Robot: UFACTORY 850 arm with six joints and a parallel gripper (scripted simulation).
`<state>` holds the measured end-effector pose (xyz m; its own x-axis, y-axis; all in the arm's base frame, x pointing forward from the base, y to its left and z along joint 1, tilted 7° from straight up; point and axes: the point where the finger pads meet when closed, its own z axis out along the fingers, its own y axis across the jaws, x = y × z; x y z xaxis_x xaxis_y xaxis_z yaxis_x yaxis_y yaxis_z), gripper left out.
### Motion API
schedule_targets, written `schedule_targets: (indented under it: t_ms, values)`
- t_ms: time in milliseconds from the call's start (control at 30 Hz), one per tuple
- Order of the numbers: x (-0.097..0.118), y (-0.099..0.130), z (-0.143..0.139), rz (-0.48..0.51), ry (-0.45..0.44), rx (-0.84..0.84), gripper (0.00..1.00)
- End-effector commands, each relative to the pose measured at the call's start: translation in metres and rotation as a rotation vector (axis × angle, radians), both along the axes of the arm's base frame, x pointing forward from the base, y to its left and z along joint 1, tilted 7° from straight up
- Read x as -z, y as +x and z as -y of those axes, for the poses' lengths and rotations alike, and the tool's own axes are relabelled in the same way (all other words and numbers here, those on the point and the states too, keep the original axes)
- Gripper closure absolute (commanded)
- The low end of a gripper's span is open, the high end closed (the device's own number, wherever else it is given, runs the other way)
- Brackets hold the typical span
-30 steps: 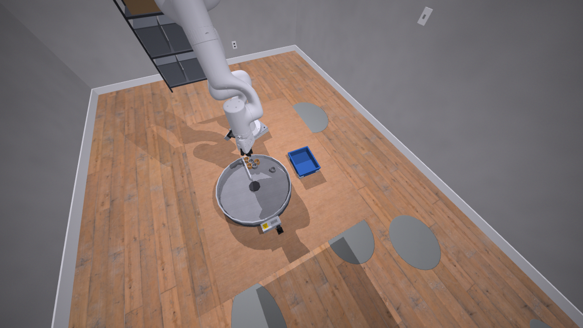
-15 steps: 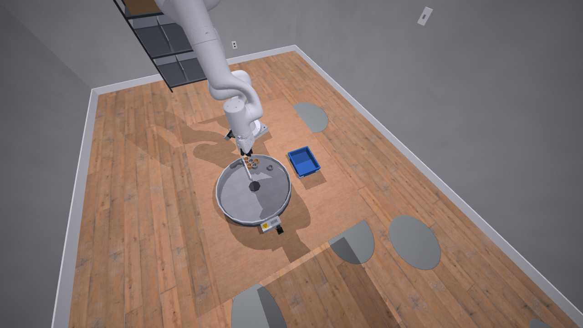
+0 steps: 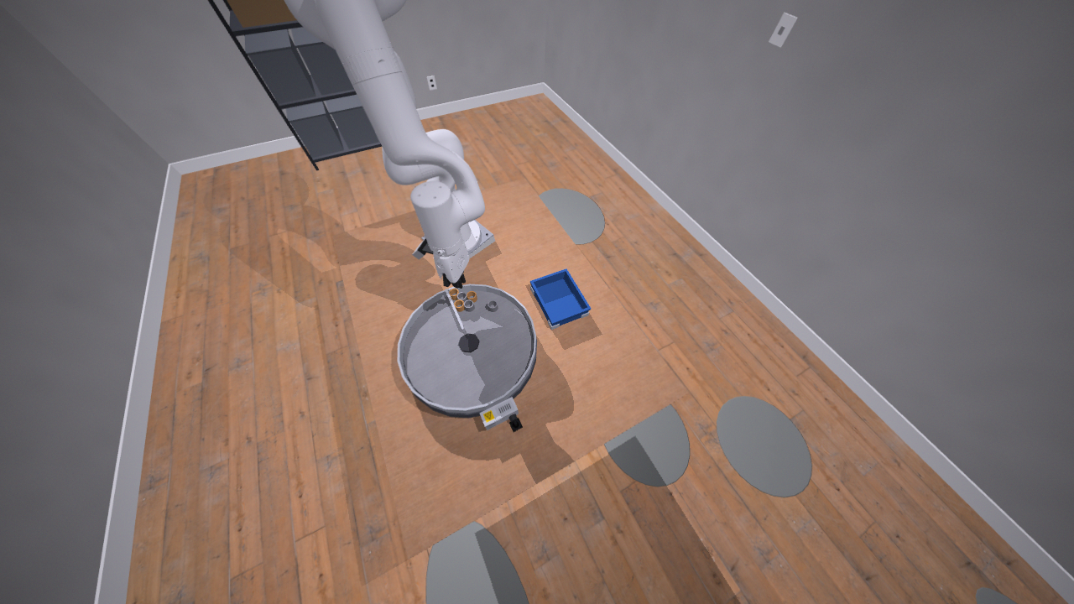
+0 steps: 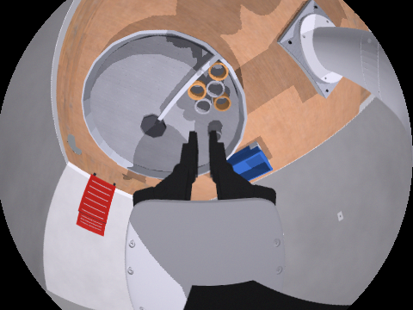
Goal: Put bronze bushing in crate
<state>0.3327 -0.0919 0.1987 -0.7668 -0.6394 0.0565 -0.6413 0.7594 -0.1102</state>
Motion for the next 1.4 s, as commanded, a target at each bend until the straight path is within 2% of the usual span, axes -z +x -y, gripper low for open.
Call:
schedule_targets:
  t_ms: [0,1367]
  values:
    - [-0.0005,0.0007,0.0001,0.002,0.0,0.0,0.87]
    - [-0.0005,0.0007,0.0001,0.002,0.0,0.0,0.87]
